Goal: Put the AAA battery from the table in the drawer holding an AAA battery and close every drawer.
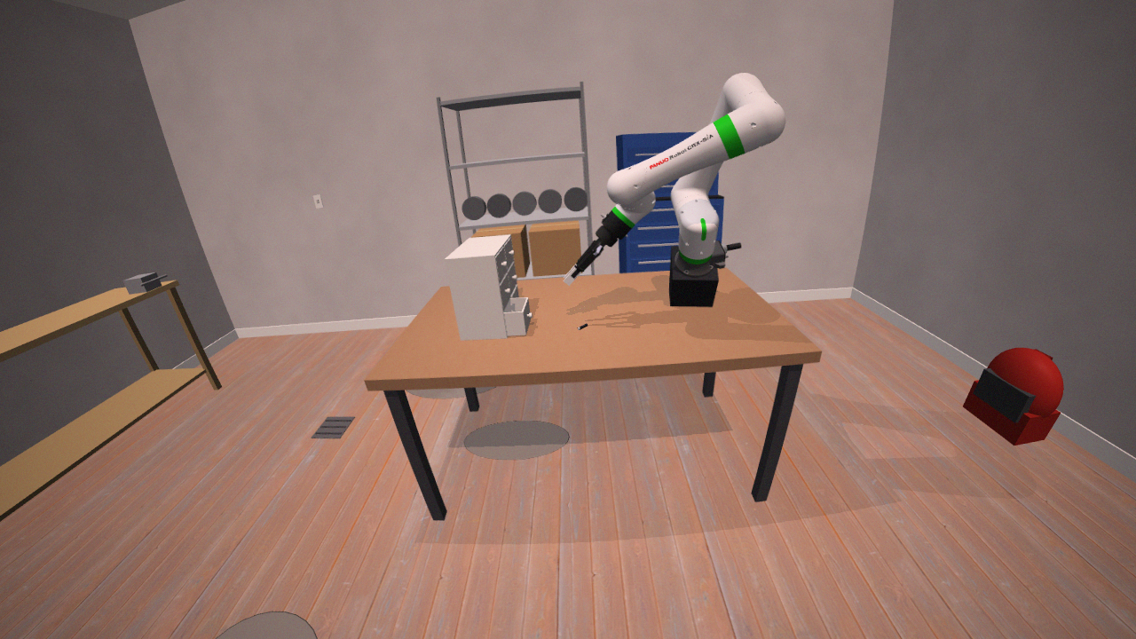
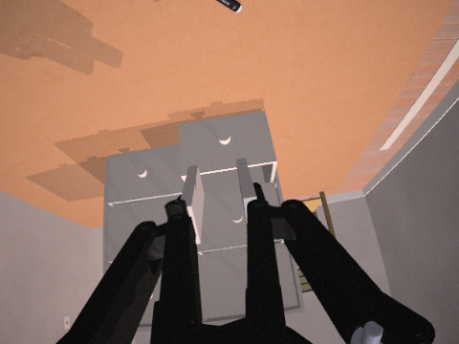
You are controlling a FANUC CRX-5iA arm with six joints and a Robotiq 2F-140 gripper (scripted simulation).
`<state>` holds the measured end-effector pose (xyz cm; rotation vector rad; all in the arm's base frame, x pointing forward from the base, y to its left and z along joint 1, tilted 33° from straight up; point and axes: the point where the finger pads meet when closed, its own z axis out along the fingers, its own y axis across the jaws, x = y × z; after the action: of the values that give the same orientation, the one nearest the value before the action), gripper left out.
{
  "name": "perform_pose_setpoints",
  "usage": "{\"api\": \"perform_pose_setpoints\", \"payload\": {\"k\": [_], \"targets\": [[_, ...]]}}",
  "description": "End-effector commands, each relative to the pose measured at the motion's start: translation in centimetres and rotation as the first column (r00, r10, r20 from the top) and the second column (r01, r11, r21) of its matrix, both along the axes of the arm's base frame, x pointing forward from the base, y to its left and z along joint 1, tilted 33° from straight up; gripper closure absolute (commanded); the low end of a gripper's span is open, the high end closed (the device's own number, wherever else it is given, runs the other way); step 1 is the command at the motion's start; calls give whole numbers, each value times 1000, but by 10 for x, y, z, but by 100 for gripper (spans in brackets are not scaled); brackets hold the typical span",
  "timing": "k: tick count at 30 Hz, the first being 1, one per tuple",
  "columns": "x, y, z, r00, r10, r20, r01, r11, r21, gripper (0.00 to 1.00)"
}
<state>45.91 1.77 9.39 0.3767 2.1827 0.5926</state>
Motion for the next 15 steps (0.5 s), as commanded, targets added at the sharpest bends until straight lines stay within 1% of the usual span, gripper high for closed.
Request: {"api": "perform_pose_setpoints", "payload": {"k": [1, 4, 7, 12, 15], "targets": [[-17, -3, 18, 981, 107, -164, -105, 994, 20, 80], [-29, -7, 25, 949, 172, -265, -167, 985, 42, 80], [-39, -11, 32, 918, 217, -331, -209, 976, 61, 80], [-55, -16, 43, 825, 311, -471, -293, 949, 114, 80], [-61, -19, 47, 783, 344, -518, -321, 937, 137, 80]]}}
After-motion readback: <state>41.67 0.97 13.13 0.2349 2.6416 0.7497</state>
